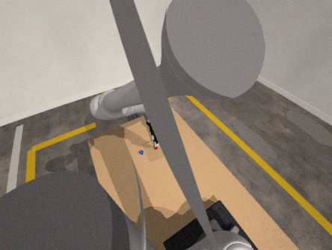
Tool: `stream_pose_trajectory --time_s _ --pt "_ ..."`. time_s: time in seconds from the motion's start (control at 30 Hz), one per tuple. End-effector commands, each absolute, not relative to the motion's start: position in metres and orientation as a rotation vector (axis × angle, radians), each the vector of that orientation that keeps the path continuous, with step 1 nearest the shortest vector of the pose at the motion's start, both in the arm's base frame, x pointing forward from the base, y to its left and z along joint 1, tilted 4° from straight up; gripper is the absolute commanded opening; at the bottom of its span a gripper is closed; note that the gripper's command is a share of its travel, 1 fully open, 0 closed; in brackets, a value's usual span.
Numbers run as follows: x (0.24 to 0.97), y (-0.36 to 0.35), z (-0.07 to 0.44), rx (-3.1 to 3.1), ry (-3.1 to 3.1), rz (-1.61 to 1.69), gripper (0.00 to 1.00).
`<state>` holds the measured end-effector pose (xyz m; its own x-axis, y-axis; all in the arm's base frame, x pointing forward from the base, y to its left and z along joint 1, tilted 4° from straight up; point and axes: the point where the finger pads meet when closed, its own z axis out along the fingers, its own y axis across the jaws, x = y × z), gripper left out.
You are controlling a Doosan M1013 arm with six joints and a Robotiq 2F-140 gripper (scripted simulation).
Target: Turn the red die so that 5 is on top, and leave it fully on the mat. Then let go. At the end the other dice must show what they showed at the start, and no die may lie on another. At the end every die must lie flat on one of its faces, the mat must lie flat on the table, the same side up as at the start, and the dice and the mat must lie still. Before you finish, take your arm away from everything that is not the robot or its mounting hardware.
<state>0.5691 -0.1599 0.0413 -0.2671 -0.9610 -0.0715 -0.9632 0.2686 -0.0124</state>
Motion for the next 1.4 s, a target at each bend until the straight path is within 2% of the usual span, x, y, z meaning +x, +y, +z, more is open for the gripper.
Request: stream_pose_trajectory --time_s 0.0,1.37 --pt "0.569 -0.160 0.035 -1.861 2.450 0.051 0.21" --pt "0.570 -0.158 0.010 -1.861 2.450 0.051 0.21"
